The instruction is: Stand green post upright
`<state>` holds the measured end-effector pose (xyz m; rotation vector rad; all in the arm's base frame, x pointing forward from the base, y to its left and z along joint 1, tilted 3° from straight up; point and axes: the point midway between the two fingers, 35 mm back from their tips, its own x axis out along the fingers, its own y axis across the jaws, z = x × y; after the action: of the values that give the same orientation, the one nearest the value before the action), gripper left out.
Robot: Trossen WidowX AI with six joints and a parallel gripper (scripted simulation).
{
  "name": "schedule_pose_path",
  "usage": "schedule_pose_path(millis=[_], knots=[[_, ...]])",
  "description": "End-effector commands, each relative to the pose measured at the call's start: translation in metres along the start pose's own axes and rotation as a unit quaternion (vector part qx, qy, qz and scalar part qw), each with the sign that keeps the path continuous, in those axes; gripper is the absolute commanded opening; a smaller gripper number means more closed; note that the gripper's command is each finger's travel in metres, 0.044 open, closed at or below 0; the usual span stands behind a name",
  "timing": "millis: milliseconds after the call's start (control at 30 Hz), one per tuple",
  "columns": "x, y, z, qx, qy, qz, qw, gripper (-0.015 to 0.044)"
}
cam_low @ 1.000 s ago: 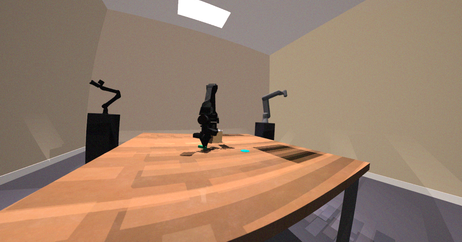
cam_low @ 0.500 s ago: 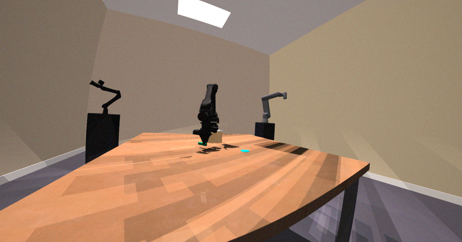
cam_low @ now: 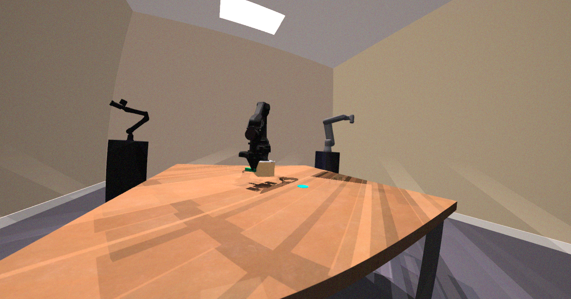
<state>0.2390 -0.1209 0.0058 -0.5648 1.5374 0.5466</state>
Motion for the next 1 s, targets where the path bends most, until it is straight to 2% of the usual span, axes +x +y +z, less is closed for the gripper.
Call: schedule_pose_path(millis=[0,400,967], knots=[[-0.014,-0.001,0.000,0.002,0.000,-0.004,1.000,0.0023],[-0.050,0.005,-0.002,0.002,0.000,-0.004,1.000,0.0023],[-0.056,0.005,0.030,-0.031,-0.001,-0.014,0.999,0.0023]])
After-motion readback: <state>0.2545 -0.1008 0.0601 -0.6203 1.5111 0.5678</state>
